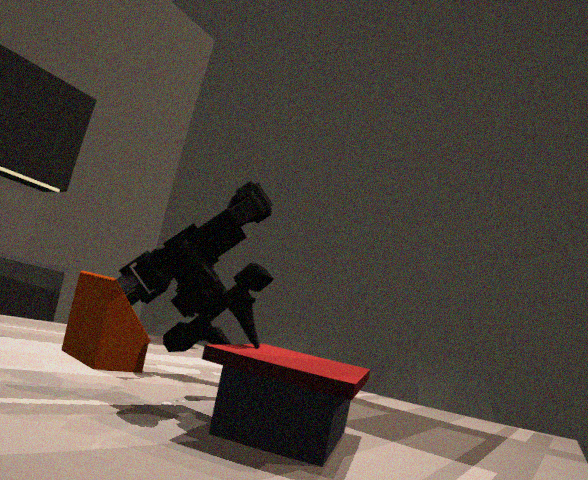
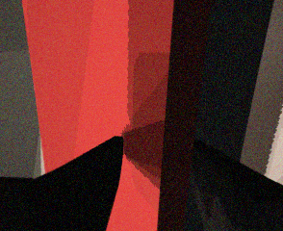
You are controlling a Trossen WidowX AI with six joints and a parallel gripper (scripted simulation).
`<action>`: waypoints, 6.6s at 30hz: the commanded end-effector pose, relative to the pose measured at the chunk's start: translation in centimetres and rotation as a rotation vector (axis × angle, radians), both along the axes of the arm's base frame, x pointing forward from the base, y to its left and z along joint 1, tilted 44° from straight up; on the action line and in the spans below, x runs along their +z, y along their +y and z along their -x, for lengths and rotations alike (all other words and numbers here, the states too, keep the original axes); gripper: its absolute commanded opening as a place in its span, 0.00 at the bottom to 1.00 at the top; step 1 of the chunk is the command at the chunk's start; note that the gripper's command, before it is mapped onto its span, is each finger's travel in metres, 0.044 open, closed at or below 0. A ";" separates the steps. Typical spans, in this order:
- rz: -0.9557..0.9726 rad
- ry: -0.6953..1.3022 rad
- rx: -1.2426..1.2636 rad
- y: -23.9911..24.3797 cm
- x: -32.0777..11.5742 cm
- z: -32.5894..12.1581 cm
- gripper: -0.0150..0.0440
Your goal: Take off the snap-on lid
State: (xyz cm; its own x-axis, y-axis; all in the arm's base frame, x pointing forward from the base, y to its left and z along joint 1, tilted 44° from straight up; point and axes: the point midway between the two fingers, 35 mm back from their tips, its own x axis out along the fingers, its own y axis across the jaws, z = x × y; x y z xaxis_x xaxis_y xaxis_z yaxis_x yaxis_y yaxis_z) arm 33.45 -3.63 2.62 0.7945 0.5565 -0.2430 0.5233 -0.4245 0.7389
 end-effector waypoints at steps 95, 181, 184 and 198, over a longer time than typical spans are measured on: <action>-0.003 -0.006 -0.005 -0.7 0.9 -0.2 0.25; 0.001 -0.008 -0.007 -4.7 6.0 -1.4 0.25; 0.001 -0.008 -0.007 -5.0 6.4 -1.6 0.25; 0.001 -0.008 -0.007 -6.1 8.0 -2.2 0.25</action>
State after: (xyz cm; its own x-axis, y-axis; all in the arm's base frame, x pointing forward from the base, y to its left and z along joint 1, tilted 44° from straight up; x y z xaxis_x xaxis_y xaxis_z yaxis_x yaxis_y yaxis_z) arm 35.52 -9.22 9.90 0.7956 0.5555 -0.2417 0.5256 -0.4346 0.7313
